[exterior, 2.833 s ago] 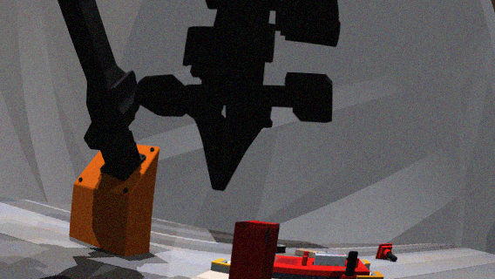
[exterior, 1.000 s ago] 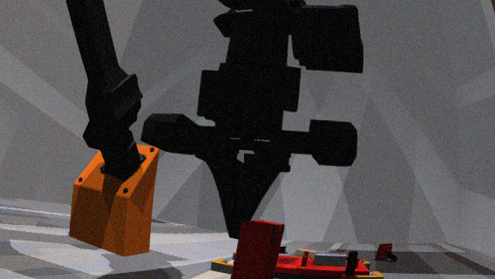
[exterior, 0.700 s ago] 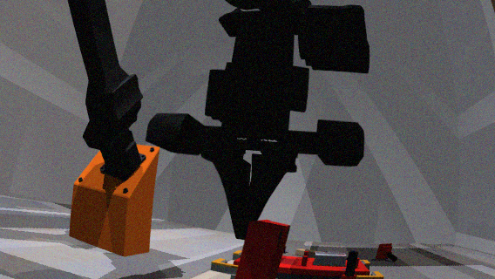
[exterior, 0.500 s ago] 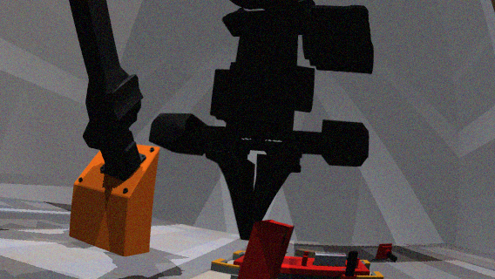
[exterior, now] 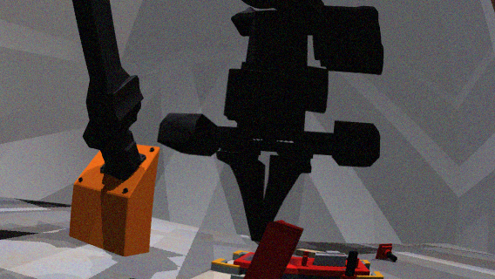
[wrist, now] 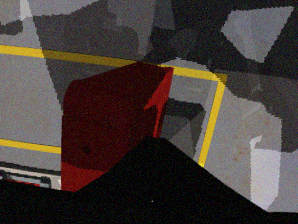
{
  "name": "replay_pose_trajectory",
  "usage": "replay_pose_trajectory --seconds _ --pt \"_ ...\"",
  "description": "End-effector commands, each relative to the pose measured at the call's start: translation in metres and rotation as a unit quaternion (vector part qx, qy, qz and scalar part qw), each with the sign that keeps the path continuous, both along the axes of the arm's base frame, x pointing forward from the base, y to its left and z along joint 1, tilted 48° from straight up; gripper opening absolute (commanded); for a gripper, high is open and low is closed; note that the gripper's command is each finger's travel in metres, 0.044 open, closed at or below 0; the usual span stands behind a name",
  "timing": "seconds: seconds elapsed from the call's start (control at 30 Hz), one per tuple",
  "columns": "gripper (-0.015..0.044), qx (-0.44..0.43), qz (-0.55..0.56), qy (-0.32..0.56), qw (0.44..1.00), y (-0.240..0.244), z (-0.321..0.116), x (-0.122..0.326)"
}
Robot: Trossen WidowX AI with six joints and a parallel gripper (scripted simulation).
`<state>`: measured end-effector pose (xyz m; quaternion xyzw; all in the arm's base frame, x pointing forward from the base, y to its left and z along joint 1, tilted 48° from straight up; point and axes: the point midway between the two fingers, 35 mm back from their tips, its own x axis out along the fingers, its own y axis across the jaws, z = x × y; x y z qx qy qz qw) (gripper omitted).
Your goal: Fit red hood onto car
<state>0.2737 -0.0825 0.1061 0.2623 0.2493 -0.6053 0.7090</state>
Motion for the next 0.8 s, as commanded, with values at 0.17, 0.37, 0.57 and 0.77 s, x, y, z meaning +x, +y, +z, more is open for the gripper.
replay_pose_trajectory --seconds 0.17,0.37,0.57,0.77 --pt "0.0000 -0.002 -0.001 0.000 1.000 0.000 0.001 0.006" --pt "0.0000 -0.002 -0.001 0.000 1.000 0.001 0.001 0.010" --pt "0.0000 -0.002 -0.001 0.000 1.000 0.001 0.001 0.014" --pt "0.0000 0.001 0.000 0.001 1.000 0.018 0.013 0.014"
